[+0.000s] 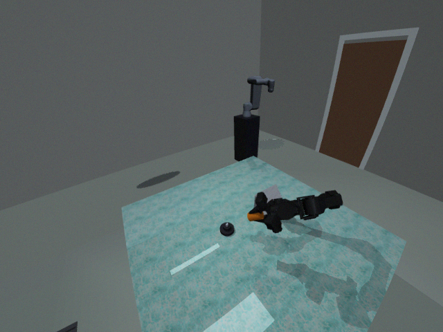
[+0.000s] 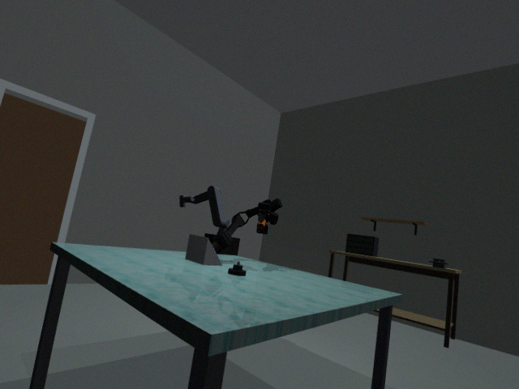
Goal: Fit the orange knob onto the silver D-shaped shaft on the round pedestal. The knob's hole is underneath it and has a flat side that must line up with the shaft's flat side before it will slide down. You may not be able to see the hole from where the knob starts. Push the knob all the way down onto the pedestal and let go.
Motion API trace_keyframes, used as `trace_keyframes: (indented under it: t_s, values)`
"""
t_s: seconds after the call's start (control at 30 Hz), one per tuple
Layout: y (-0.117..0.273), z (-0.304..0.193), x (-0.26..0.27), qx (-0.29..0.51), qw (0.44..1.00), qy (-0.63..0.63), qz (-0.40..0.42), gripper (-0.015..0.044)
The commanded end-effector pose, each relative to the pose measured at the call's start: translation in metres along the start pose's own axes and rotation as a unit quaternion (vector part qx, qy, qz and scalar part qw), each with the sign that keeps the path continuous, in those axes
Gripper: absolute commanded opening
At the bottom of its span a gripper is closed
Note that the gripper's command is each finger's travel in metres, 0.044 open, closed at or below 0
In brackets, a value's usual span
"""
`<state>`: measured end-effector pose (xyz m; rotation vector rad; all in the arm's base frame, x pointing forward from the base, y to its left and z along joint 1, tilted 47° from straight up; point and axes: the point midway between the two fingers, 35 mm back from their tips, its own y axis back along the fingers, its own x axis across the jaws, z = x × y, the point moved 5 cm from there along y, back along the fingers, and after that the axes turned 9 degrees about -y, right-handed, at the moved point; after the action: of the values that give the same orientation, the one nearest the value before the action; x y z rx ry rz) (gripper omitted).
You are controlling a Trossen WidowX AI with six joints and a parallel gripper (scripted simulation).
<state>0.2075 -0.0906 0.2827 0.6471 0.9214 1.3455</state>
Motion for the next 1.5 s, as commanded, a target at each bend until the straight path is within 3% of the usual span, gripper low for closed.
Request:
trace_keyframes:
  t_s: [0.0,0.2,0.67,1.47]
  values:
    - [0.0,0.0,0.001,-0.002,1.0,0.0,-0.007,0.0]
    - [-0.007,-0.001,0.005,0.003,1.0,-0.001,0.025,0.0]
    - [-0.035,-0.003,0.007,0.03,0.98,0.0,0.199,0.0]
    - [-0.089,-0.006,0.017,0.068,0.891,0.002,0.448,0.0]
